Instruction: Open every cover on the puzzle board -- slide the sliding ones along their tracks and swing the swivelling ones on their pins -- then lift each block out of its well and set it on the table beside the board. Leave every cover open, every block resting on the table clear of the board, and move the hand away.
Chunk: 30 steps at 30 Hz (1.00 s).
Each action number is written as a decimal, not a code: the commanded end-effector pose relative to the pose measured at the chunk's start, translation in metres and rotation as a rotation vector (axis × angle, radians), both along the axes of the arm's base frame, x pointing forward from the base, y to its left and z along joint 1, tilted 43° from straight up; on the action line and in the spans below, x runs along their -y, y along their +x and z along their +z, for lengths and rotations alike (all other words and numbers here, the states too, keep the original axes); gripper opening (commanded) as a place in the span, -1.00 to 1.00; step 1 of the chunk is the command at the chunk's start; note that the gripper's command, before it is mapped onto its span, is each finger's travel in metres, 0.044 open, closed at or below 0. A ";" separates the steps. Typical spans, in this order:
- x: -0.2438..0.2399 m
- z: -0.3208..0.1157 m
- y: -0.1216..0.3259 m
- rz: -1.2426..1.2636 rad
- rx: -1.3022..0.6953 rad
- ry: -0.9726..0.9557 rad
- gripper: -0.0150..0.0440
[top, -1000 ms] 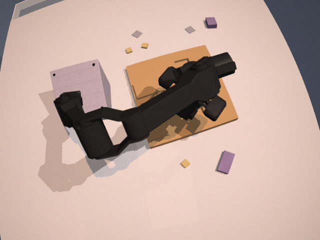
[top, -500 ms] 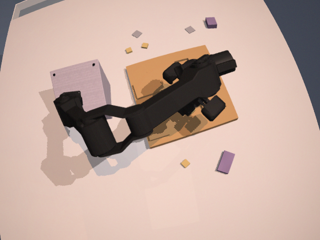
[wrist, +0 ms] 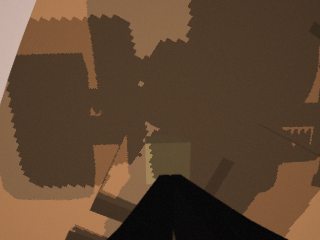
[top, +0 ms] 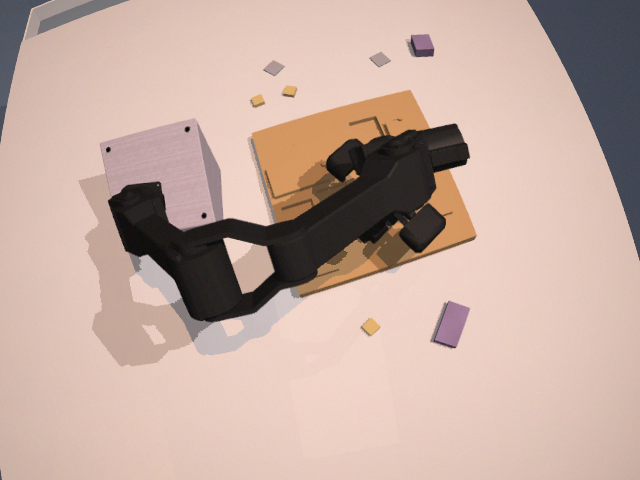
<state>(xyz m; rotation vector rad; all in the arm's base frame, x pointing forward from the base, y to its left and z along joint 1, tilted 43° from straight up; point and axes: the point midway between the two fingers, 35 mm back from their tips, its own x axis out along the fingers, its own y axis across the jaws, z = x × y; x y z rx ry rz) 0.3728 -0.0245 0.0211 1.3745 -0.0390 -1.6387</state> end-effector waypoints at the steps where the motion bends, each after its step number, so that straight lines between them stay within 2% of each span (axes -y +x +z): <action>1: 0.004 -0.004 -0.001 0.004 -0.009 -0.007 -0.49; 30: 0.008 -0.015 0.011 0.002 -0.007 -0.007 -0.49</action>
